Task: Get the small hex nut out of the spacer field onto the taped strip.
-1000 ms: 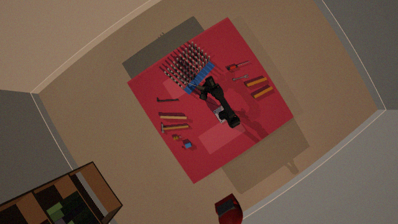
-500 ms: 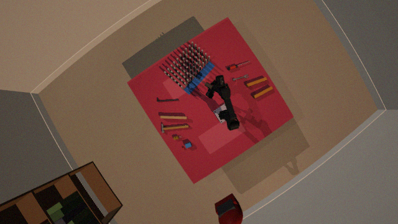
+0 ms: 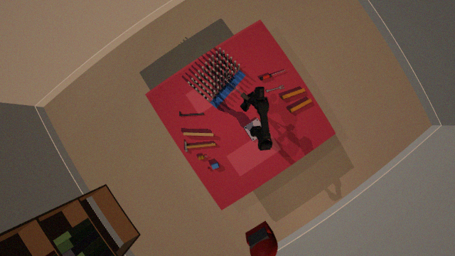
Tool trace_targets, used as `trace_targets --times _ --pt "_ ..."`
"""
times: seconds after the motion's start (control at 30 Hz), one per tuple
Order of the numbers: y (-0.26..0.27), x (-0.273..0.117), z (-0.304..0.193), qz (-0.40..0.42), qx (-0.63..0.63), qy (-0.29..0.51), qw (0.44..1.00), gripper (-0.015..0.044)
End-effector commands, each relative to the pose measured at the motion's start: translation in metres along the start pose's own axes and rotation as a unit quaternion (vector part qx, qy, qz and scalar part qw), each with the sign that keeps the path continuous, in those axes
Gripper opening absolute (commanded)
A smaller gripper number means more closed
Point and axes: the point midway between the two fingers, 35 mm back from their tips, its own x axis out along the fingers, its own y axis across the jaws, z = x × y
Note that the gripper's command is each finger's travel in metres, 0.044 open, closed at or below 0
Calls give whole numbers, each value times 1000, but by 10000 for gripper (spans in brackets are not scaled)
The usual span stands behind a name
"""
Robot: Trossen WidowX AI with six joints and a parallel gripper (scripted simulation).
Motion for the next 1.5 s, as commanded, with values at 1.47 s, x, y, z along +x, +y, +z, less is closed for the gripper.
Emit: trace_targets --times 1.47 --pt "-1 130 82 -1 0 4 1000 0"
